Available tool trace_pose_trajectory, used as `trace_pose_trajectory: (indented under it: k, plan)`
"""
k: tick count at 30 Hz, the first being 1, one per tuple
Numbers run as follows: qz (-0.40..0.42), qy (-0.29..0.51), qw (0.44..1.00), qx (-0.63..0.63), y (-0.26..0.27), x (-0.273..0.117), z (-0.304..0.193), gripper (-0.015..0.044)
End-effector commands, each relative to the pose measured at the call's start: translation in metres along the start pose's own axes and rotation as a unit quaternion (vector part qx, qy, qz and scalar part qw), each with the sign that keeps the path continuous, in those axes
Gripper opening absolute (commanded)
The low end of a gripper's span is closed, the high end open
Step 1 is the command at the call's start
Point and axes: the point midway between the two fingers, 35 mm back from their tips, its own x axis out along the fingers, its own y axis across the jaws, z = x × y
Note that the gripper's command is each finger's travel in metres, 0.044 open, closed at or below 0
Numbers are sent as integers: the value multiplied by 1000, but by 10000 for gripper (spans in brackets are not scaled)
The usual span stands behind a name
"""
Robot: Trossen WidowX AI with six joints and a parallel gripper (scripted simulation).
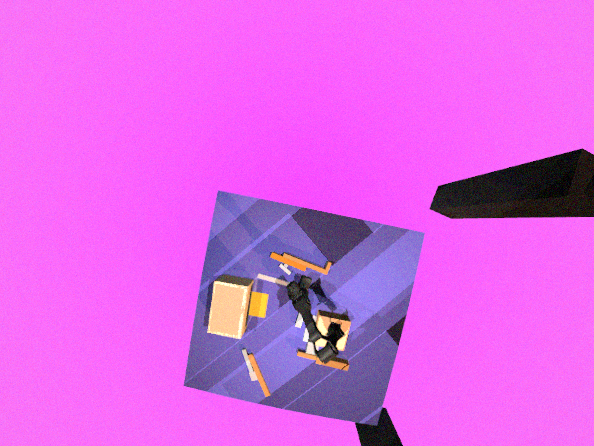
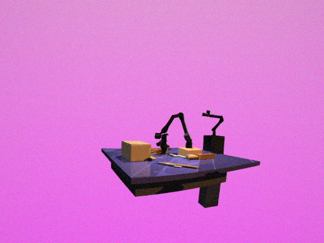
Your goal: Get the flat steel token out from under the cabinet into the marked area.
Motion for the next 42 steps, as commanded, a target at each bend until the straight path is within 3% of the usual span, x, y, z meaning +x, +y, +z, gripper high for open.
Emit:
trace_pose_trajectory:
  k: [1, 23, 31, 34, 37, 42]
  plan:
    - [0, -1, 1000, -17, -1, -1, 1, 0]
    - [0, -1, 995, -98, -1, -1, 1, 0]
    - [0, 0, 996, -88, -1, 0, 0, 200]
    - [0, 0, 996, -88, -1, 0, 0, 200]
    - [0, 0, 996, -88, -1, 0, 0, 270]
    - [0, -1, 996, -90, -1, 1, 0, 270]
